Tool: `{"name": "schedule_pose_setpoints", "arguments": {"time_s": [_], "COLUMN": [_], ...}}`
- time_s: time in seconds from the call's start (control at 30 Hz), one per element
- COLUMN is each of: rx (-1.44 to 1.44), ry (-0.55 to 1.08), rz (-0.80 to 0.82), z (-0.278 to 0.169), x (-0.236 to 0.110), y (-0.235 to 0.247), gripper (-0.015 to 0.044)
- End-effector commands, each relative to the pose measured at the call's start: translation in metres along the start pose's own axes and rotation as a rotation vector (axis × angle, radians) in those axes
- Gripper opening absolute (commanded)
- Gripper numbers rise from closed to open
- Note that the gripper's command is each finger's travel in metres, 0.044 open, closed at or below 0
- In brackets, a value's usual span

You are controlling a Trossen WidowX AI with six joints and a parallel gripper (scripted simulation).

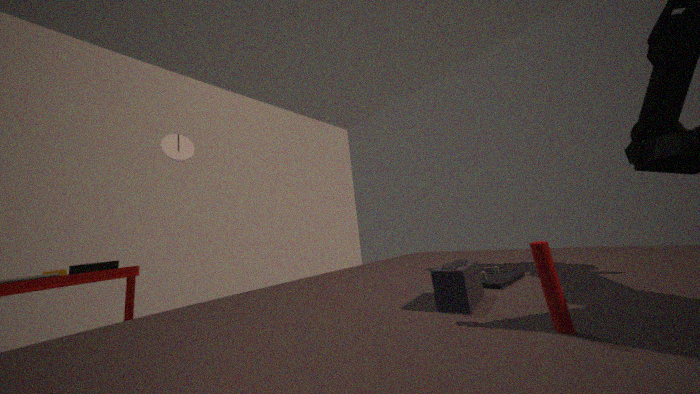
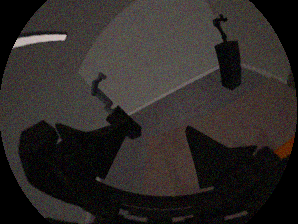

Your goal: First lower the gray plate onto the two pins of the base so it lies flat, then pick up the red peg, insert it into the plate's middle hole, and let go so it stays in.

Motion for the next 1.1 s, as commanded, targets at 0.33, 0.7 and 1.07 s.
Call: {"name": "schedule_pose_setpoints", "arguments": {"time_s": [0.33,0.7,1.07], "rx": [0.380,0.849,1.398], "ry": [-0.408,-0.900,-1.389], "rz": [-0.254,-0.523,-0.724], "z": [0.123,0.210,0.206], "x": [-0.020,-0.117,-0.261], "y": [-0.065,-0.177,-0.289], "gripper": [0.0440,0.0440,0.0440]}}
Point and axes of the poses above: the point midway between the two fingers, 35 mm back from their tips, its own x axis out along the fingers, its own y axis across the jaws, z = x × y, the point moved 1 cm from there along -x, back along the fingers, and after that the axes turned 9 degrees about -x, right-handed, at the moved point
